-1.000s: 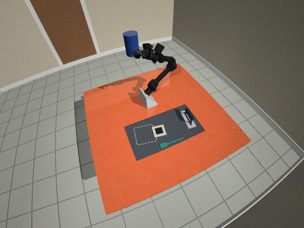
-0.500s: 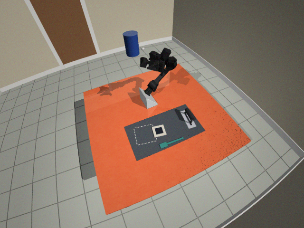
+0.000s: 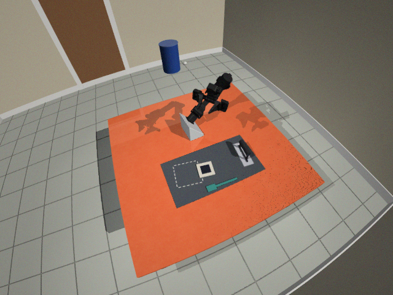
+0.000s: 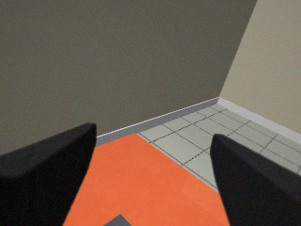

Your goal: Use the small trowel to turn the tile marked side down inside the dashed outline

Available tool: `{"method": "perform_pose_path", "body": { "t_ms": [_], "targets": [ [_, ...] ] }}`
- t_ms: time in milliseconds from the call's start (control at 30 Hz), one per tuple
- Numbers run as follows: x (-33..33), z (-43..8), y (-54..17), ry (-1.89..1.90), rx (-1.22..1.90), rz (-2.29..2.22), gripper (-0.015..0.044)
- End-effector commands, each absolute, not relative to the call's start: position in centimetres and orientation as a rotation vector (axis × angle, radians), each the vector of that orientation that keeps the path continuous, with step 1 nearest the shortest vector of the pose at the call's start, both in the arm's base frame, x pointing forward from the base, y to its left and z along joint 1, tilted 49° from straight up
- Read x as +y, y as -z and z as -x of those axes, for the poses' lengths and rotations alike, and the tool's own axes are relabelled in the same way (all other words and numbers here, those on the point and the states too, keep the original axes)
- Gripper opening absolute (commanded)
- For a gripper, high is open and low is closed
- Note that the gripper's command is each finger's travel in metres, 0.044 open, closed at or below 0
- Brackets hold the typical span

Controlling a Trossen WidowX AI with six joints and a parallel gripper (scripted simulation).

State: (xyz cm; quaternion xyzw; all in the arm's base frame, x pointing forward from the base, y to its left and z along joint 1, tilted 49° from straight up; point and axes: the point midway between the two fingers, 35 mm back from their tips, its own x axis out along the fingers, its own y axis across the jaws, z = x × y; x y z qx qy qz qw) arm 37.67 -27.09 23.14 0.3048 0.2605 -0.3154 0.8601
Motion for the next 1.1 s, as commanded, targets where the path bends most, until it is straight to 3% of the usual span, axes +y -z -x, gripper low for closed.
{"method": "perform_pose_path", "body": {
  "t_ms": [0,500,1067],
  "targets": [
    [-23.6,-39.9,-22.3,0.544,0.641,-0.633,0.027],
    [-11.7,-44.2,-20.5,0.194,0.914,-0.628,0.027],
    [3.5,-44.0,-20.2,-0.276,1.247,-0.608,0.027]
  ]
}}
